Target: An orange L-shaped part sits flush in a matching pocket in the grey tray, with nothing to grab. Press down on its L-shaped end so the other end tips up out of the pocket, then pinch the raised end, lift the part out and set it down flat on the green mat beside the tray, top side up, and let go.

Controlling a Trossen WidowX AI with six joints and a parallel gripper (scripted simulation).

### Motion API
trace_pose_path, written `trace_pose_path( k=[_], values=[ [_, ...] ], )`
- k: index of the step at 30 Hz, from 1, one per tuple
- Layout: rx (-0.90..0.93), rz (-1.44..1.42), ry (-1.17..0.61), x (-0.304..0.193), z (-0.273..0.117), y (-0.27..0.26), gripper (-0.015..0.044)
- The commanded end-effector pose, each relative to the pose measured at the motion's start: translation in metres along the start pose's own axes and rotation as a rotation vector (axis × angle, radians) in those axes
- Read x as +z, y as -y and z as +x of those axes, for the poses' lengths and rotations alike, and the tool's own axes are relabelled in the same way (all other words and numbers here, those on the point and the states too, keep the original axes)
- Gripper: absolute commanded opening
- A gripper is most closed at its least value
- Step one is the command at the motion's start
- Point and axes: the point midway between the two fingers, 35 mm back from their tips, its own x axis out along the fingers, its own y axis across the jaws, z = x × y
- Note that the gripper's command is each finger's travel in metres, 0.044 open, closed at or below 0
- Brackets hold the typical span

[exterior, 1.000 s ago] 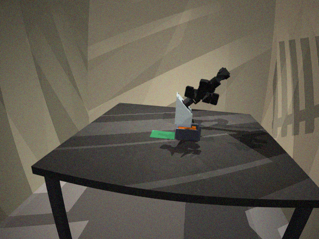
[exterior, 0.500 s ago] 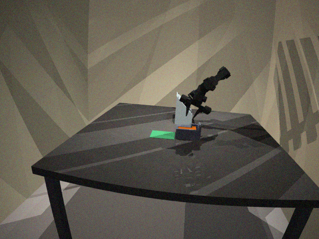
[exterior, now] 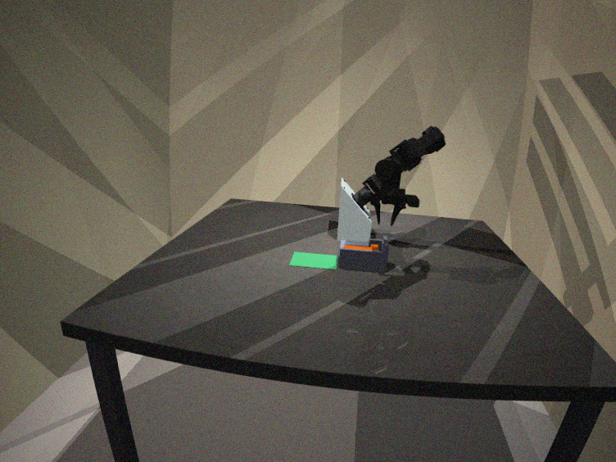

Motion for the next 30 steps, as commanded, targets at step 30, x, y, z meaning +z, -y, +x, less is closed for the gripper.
trace_pose_path(
  k=[30],
  values=[
    [0.031,-0.001,-0.015,-0.003,0.094,-0.008,0.018]
  ],
)
